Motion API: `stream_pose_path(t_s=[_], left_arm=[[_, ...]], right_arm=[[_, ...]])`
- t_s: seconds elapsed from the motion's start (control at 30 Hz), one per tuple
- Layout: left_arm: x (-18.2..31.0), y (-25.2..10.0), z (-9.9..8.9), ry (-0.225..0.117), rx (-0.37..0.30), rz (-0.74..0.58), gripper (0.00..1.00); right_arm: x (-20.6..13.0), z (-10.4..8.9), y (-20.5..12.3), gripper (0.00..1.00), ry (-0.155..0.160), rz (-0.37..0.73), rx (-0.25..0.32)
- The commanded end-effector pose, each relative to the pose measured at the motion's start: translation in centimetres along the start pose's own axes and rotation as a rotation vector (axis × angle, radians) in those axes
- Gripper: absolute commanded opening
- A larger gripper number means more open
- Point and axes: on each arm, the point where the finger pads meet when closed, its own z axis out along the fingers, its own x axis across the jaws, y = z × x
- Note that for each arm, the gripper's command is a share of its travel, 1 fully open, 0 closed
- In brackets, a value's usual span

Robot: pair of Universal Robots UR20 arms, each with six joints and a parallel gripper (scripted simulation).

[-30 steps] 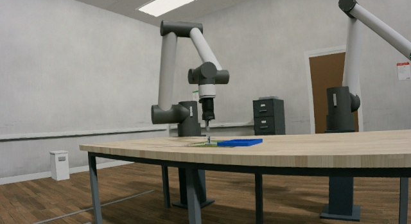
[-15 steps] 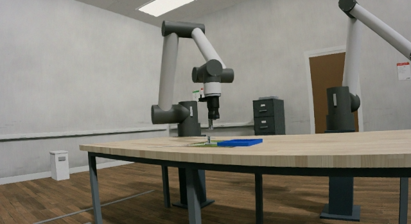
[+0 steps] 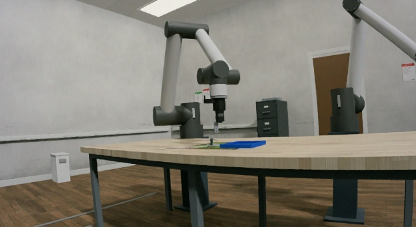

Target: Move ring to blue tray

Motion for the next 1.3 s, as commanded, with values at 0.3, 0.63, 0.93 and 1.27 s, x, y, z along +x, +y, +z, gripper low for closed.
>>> stream_pose_path(t_s=[0.3, 0.63, 0.93, 1.27], left_arm=[[0.0, 0.3, -0.1, -0.001, -0.002, 0.0, 1.0], [0.0, 0.3, -0.1, -0.001, -0.002, 0.0, 1.0], [0.0, 0.3, -0.1, -0.001, -0.002, 0.0, 1.0], [0.0, 0.3, -0.1, -0.001, -0.002, 0.0, 1.0]], right_arm=[[-0.3, -0.5, -0.3, 0.32, 0.007, -0.287, -0.011], [0.3, -0.2, -0.2, 0.32, 0.012, -0.289, -0.008], [0.2, -0.5, -0.2, 0.32, 0.009, -0.289, -0.009], [0.3, 0.1, -0.2, 0.32, 0.012, -0.289, -0.009]])
